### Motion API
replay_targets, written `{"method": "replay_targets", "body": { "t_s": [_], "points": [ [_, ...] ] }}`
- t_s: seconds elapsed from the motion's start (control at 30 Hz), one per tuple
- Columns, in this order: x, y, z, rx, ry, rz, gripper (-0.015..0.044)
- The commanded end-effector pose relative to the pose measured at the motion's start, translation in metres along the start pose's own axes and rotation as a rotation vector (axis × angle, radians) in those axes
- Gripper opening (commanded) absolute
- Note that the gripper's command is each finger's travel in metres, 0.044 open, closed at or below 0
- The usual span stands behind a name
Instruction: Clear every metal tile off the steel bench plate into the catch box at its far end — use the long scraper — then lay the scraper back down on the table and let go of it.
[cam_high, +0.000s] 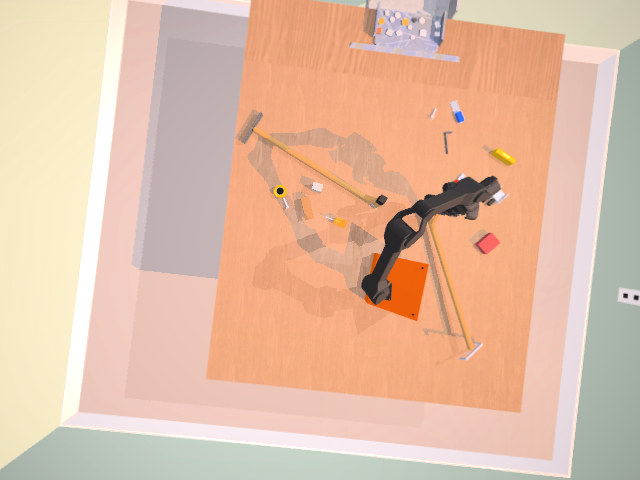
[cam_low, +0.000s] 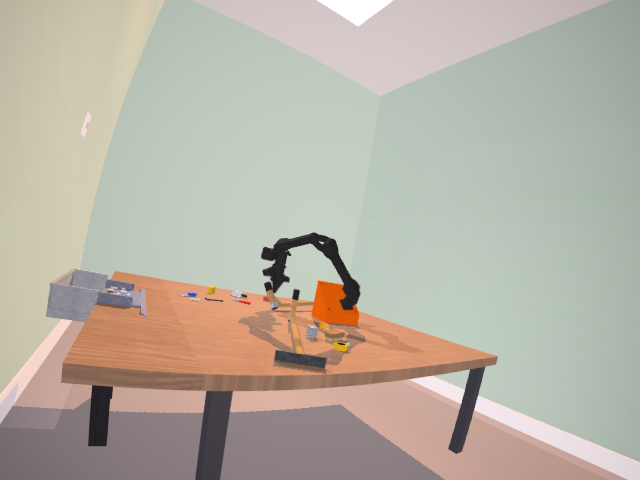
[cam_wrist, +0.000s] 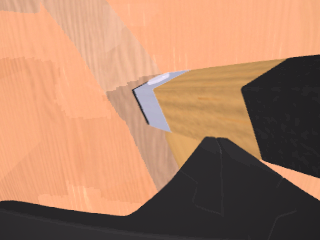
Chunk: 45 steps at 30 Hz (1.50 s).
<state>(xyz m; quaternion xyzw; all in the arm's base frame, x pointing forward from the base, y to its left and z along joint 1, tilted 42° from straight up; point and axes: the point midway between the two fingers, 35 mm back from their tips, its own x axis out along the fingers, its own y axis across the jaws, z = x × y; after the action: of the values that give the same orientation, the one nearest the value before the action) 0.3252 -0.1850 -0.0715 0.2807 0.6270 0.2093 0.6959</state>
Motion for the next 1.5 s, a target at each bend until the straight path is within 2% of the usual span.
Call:
{"method": "replay_targets", "body": {
  "t_s": [0.0,1.47],
  "points": [
    [0.000,-0.010,-0.001,0.001,0.001,-0.004,0.0000],
    [0.005,-0.082,-0.014,-0.002,0.002,-0.004,0.0000]
  ]
}}
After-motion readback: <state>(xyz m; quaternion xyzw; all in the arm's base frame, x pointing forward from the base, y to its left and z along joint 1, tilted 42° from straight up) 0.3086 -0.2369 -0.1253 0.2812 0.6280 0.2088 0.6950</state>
